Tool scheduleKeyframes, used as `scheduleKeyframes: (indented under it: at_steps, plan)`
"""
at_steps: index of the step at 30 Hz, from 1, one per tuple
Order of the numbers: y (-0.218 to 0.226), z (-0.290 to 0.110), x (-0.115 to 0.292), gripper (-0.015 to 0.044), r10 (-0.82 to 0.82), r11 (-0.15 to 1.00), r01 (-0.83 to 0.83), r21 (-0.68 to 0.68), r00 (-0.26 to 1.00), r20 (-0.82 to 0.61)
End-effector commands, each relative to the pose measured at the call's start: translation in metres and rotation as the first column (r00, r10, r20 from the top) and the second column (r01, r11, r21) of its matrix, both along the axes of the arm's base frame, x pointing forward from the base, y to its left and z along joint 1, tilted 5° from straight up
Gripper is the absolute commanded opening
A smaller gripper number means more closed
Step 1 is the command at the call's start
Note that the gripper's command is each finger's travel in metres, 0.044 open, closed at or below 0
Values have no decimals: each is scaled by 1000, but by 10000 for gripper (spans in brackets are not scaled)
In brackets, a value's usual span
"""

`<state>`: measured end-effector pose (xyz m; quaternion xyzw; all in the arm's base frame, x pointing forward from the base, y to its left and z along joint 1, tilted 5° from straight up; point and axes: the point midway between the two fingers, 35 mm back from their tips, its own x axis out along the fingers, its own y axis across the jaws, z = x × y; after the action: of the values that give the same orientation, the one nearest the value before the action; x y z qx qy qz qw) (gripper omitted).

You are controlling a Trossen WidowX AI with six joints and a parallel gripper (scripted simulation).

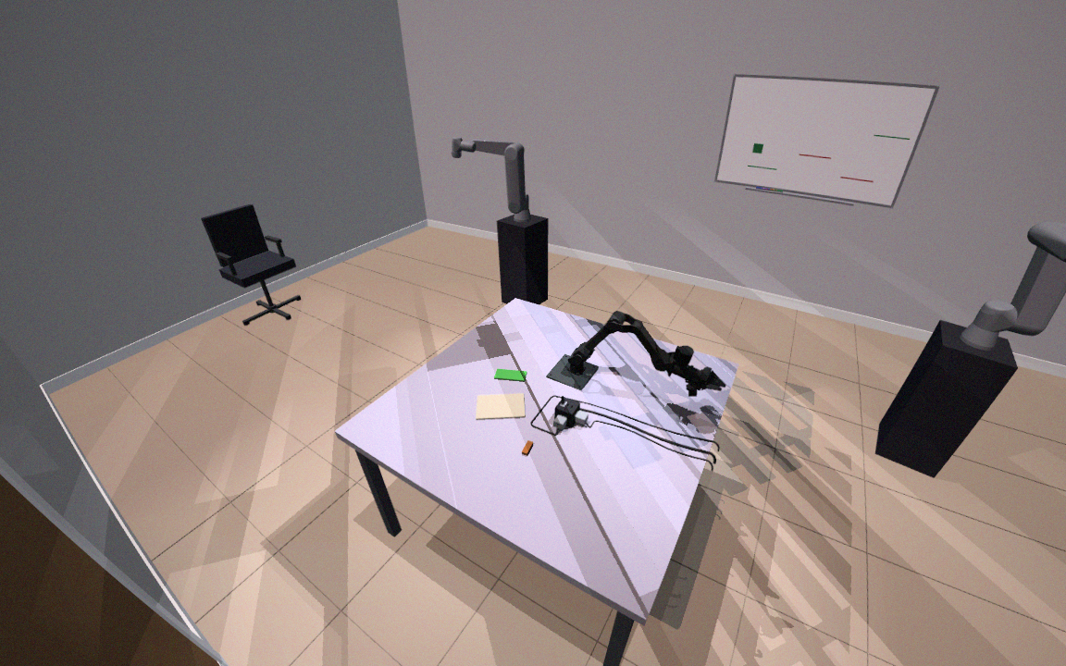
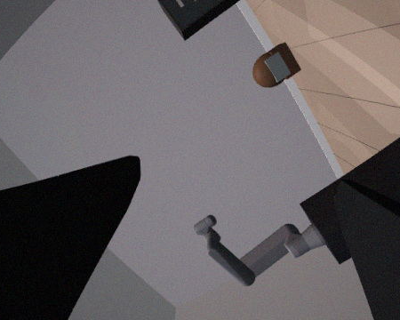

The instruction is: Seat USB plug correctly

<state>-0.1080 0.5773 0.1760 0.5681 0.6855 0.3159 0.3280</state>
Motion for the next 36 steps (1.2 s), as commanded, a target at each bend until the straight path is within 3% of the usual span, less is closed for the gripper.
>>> scheduleKeyframes:
  at_steps: [1,3,11,22,29,36]
  plan:
    - [0,0,2,426,-4,1000,4,-3,1000,3]
    - [2,0,22,440,-37,999,38,-23,999,28]
    - [-16,-8,168,440,-222,937,261,-231,958,182]
    - [-133,-20,341,440,-415,654,493,-574,868,272]
    - [-248,-19,400,440,-519,406,517,-754,809,276]
    - [-371,-8,410,440,-624,165,421,-892,745,236]
